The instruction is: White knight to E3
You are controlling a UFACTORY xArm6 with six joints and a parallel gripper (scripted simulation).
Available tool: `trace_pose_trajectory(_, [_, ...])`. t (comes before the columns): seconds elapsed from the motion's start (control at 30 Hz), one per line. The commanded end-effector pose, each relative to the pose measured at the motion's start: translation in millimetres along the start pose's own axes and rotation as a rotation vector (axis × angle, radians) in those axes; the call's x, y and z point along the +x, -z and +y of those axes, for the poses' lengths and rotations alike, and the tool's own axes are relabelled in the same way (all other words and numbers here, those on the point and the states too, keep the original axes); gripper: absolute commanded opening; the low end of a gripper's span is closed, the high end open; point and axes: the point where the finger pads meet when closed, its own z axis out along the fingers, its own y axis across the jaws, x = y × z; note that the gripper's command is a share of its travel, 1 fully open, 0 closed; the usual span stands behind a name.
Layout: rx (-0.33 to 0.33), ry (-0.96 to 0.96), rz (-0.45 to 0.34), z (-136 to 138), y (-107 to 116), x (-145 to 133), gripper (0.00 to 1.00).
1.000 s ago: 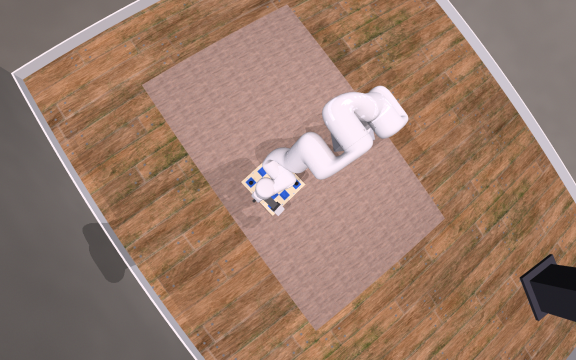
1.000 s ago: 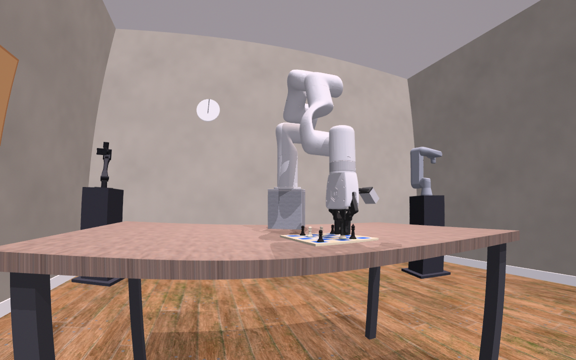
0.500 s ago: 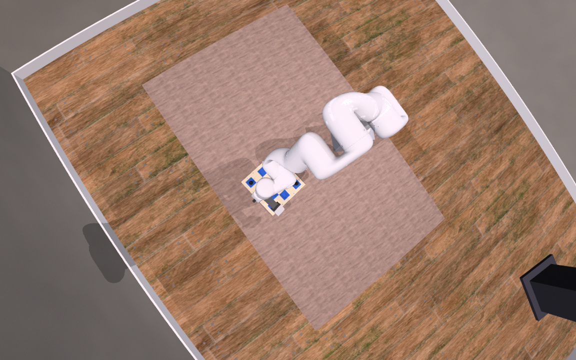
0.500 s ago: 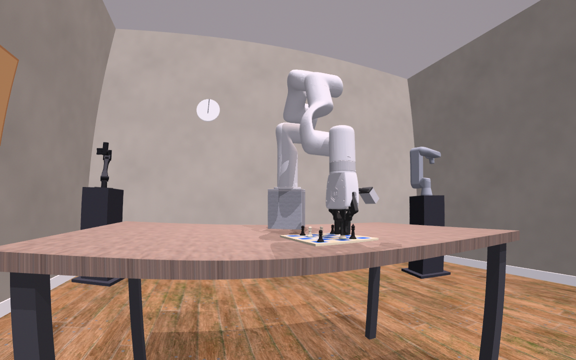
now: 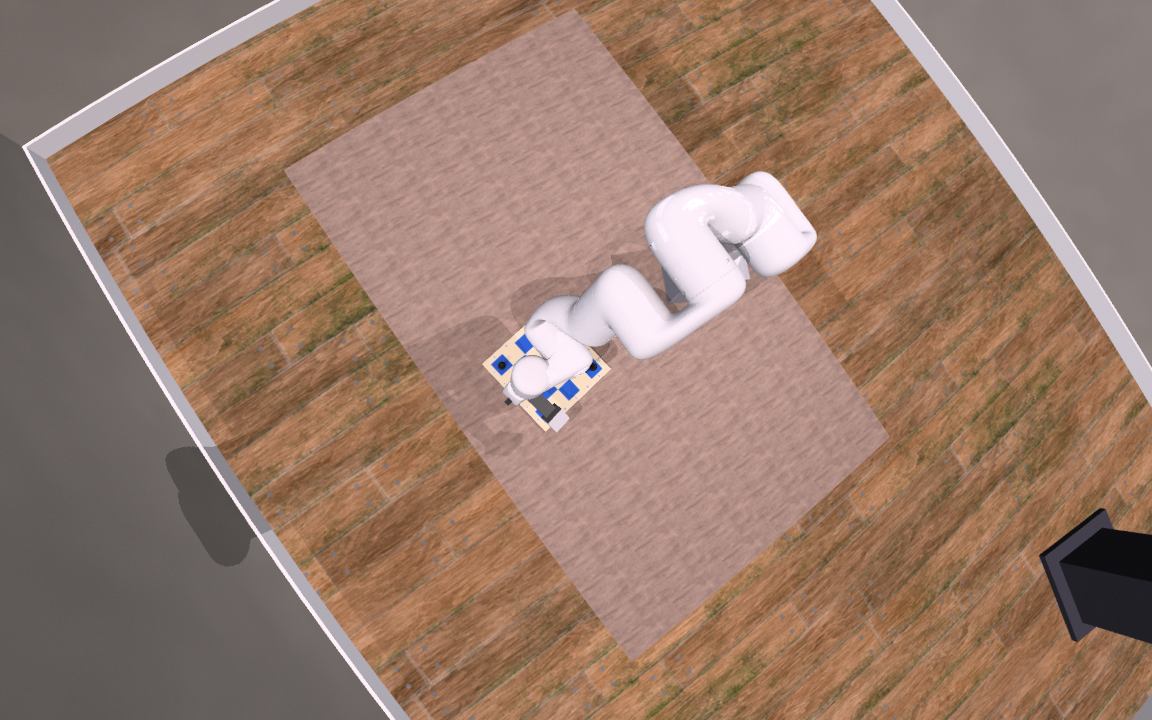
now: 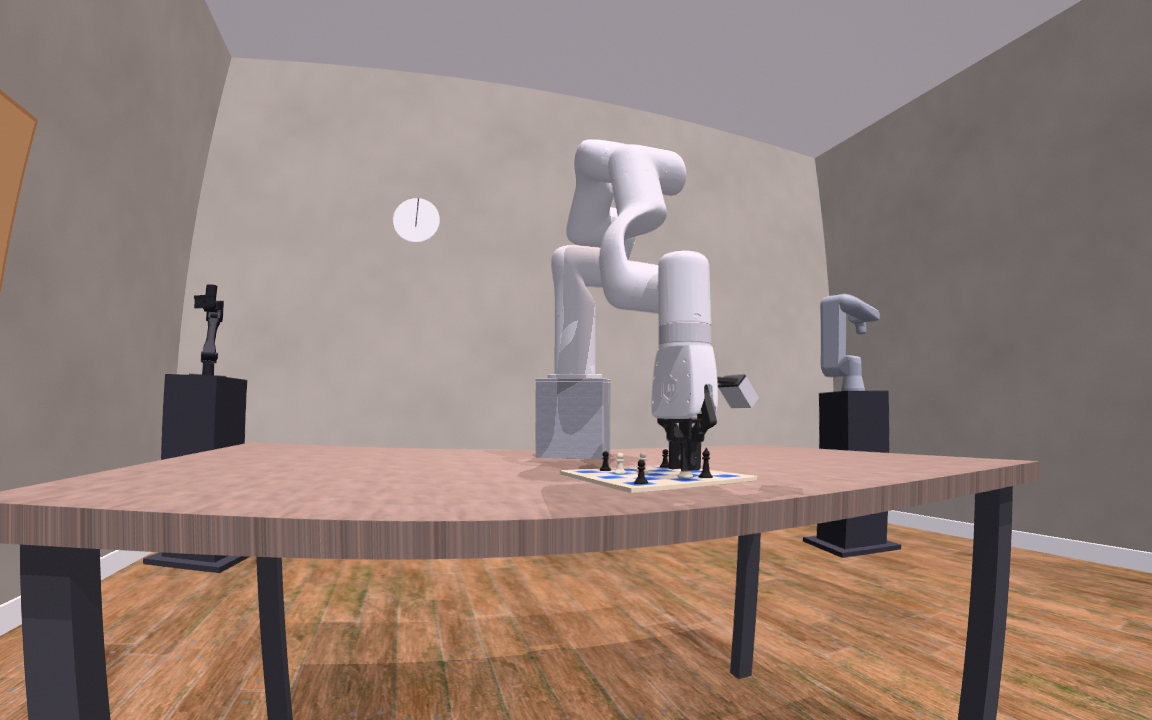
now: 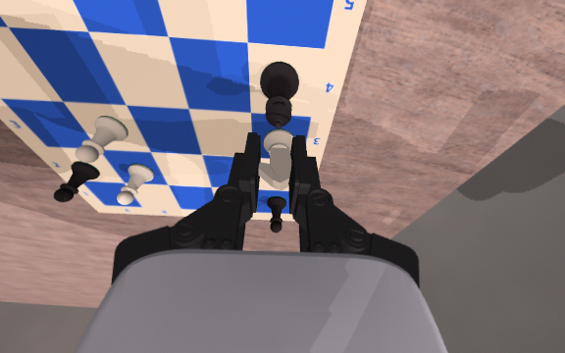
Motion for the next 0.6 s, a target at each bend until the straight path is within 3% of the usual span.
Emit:
trace_pose_trajectory(0.0, [-0.004,0.000,-0.001,1.8,0.7,-0.2,0.00])
trace_pose_trajectory(0.57, [-0.004,0.000,-0.001,1.8,-1.3,-0.2,0.00])
